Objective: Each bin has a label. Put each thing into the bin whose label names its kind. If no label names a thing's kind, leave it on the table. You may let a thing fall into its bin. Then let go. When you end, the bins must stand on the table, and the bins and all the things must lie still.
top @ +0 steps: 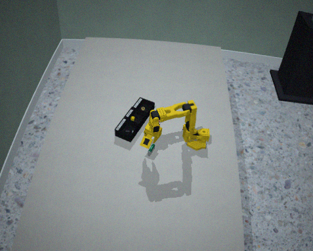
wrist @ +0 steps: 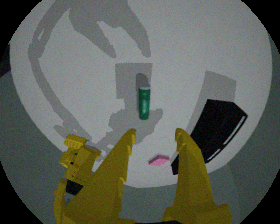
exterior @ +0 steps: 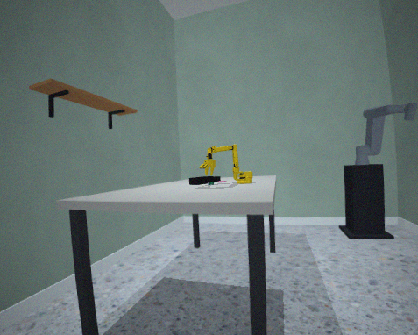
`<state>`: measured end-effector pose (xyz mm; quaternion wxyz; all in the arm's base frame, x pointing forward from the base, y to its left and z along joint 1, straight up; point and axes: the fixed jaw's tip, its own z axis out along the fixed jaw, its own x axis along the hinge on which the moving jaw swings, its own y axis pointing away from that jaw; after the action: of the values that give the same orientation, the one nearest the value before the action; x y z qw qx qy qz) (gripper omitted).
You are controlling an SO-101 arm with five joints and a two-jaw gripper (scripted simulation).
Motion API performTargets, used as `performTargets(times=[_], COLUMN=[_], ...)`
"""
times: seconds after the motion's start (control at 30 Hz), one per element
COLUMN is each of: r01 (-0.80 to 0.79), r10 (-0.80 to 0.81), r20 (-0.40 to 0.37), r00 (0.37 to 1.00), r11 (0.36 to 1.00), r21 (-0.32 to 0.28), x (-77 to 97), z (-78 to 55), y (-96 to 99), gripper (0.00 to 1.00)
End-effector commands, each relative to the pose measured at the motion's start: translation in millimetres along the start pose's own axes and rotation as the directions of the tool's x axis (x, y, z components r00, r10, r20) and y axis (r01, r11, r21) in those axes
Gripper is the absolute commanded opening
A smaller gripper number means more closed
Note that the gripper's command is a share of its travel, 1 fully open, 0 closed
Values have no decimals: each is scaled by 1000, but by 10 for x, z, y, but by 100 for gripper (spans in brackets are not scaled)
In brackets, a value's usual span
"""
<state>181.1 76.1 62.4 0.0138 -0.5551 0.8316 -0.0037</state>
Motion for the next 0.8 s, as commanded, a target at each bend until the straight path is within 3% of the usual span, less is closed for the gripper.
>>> performTargets(times=[0.0, 0.03, 0.77], r01=[19, 38, 38], r10=[-21, -38, -38], r20=[45, 22, 22], r00=[999, 999, 999], r11=[999, 999, 999], r21=[45, 22, 22], x=[-49, -23, -24], z=[-92, -38, -28], y=[-19, 6, 4], gripper=[21, 21, 21])
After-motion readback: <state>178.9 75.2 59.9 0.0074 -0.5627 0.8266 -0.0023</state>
